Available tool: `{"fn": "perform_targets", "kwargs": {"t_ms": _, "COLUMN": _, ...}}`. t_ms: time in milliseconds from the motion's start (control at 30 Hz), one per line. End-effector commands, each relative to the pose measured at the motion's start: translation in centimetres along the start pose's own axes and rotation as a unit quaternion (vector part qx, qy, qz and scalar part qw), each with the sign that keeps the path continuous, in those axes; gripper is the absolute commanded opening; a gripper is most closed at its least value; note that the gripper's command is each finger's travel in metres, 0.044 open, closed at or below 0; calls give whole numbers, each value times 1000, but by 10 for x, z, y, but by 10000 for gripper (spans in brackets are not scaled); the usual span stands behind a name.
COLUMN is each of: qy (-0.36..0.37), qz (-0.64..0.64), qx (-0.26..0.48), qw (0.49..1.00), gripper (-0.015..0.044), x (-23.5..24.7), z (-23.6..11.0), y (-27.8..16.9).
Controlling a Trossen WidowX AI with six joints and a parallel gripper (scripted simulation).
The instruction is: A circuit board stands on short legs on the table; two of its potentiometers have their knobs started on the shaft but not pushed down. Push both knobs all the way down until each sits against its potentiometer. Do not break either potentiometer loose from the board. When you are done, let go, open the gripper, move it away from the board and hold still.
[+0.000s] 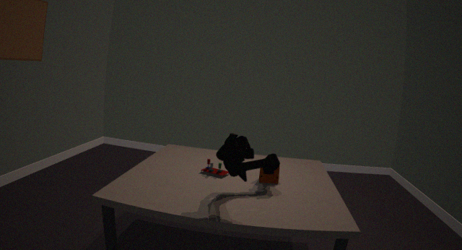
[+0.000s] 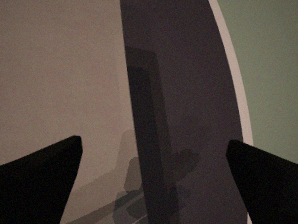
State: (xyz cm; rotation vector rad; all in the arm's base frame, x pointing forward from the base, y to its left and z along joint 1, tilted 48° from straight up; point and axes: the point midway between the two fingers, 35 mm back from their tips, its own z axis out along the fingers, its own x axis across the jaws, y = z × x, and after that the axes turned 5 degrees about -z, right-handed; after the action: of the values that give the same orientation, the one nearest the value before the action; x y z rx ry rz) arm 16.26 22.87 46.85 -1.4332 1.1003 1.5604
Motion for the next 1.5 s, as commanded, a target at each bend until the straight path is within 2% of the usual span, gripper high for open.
{"fn": "perform_targets", "kwargs": {"t_ms": 0, "qy": 0, "qz": -3, "qx": 0, "qw": 1000, "gripper": 374, "x": 0, "z": 0, "y": 0}}
{"fn": "perform_targets", "kwargs": {"t_ms": 467, "qy": -47, "qz": -222, "qx": -1, "qw": 974, "gripper": 6, "x": -37, "z": 17, "y": 53}}
{"fn": "perform_targets", "kwargs": {"t_ms": 1067, "qy": -152, "qz": -461, "qx": 15, "qw": 874, "gripper": 0, "x": -83, "z": 21, "y": 126}}
{"fn": "perform_targets", "kwargs": {"t_ms": 1467, "qy": -241, "qz": -602, "qx": 23, "qw": 761, "gripper": 0, "x": -106, "z": 8, "y": 198}}
